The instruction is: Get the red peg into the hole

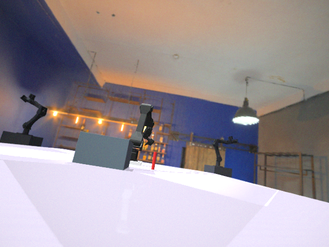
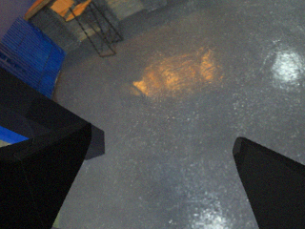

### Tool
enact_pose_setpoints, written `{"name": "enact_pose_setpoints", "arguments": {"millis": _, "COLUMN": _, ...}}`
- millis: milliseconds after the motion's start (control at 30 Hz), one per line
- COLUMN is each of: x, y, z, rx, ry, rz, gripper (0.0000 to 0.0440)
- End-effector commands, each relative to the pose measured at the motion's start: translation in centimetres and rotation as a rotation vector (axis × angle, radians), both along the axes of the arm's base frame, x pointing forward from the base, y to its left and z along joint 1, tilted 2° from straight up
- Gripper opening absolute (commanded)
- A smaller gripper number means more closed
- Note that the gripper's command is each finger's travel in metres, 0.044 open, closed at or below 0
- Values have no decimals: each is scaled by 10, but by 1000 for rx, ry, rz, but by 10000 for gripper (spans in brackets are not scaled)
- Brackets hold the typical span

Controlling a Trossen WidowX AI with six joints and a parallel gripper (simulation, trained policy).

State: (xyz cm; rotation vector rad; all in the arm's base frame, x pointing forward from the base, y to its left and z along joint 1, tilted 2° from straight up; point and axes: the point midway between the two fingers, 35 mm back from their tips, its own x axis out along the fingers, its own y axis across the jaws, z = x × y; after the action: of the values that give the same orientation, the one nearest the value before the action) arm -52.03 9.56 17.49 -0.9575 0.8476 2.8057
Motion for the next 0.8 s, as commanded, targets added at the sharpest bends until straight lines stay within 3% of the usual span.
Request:
{"name": "enact_pose_setpoints", "arguments": {"millis": 0, "x": 2, "y": 7, "z": 5, "rx": 11, "ry": 14, "rz": -8, "gripper": 418}}
{"name": "enact_pose_setpoints", "arguments": {"millis": 67, "x": 8, "y": 23, "z": 14, "rx": 35, "ry": 41, "rz": -28, "gripper": 440}}
{"name": "enact_pose_setpoints", "arguments": {"millis": 300, "x": 57, "y": 112, "z": 37, "rx": 127, "ry": 70, "rz": -161, "gripper": 440}}
{"name": "enact_pose_setpoints", "arguments": {"millis": 533, "x": 140, "y": 194, "z": 45, "rx": 166, "ry": 21, "rz": -348, "gripper": 440}}
{"name": "enact_pose_setpoints", "arguments": {"millis": 767, "x": 238, "y": 246, "z": 44, "rx": 135, "ry": -52, "rz": -573, "gripper": 440}}
